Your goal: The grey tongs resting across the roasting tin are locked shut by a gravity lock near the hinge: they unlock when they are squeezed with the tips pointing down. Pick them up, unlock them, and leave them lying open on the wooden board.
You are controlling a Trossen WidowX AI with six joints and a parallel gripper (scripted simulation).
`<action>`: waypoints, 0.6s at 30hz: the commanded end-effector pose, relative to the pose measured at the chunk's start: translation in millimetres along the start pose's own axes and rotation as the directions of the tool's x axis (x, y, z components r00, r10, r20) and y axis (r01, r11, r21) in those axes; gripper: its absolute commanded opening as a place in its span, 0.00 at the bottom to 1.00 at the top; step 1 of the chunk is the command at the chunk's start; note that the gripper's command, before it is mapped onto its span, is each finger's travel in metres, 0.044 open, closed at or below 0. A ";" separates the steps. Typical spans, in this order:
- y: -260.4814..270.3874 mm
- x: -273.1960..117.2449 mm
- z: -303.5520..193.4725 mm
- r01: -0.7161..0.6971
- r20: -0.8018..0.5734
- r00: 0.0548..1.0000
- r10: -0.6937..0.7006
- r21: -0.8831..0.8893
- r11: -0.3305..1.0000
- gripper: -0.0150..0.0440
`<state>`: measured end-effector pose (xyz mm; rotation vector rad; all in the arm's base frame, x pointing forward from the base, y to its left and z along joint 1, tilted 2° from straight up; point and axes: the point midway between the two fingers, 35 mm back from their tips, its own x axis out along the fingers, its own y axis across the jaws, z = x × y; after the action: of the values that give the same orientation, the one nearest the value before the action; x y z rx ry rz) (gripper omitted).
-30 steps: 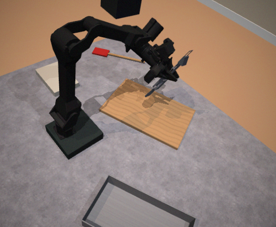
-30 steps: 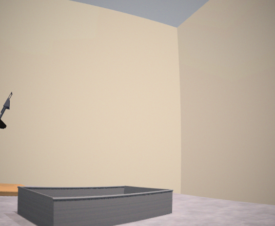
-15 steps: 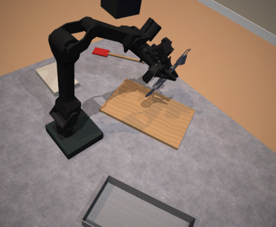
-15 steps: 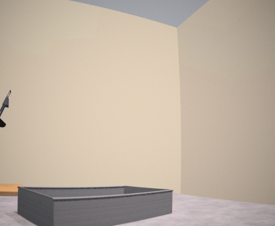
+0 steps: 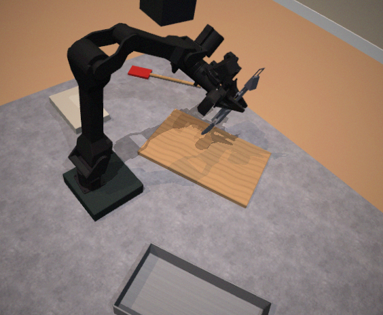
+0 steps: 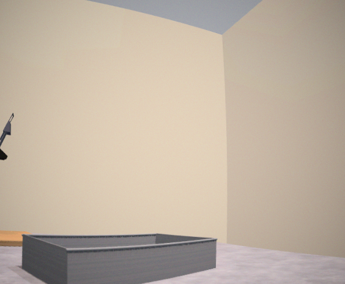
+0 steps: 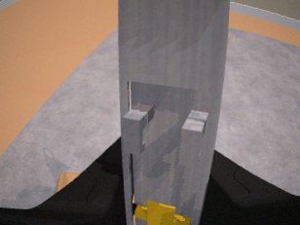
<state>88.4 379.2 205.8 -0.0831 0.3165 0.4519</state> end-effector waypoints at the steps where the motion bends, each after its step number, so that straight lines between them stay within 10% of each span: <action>1: -0.7 -0.2 1.2 0.004 0.006 1.000 -0.004 -0.002 1.000 0.00; 18: 13.1 19.3 -3.3 -0.025 -0.153 0.988 0.016 -0.060 0.998 0.00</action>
<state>96.1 393.6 195.7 -0.1720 0.4230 0.4720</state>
